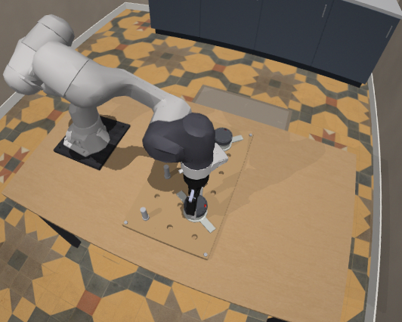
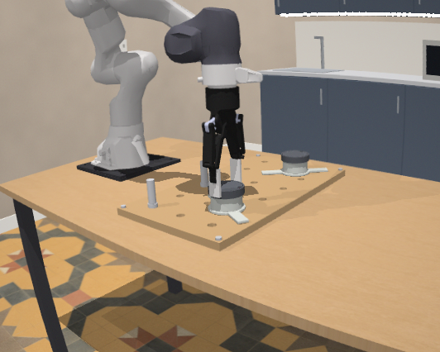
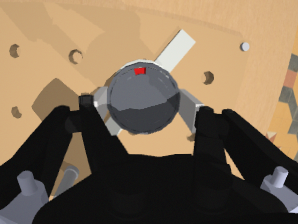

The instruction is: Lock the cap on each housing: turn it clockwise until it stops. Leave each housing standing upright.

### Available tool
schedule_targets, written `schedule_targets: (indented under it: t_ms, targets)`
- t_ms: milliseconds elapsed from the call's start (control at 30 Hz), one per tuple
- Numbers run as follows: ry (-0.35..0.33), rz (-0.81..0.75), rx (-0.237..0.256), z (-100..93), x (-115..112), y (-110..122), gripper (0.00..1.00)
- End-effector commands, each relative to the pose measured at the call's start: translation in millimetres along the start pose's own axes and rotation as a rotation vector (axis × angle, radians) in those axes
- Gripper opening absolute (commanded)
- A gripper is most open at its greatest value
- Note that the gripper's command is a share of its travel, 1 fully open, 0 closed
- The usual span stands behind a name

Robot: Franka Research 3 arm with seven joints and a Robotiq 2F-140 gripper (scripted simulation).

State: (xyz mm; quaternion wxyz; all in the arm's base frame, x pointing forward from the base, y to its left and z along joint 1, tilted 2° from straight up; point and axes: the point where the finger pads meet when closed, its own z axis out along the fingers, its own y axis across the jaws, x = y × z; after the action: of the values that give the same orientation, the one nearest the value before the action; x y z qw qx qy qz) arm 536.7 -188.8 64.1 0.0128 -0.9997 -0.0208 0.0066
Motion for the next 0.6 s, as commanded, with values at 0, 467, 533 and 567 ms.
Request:
schedule_targets:
  t_ms: [0,467,533,567]
  targets:
    - [0.0,0.004,0.004,0.7,-1.4,-2.5,0.1]
    - [0.0,0.004,0.004,0.7,-9.0,-3.4,0.1]
    - [0.0,0.004,0.004,0.7,-11.0,-3.6,0.1]
    - [0.0,0.004,0.004,0.6,-12.1,-3.7,0.1]
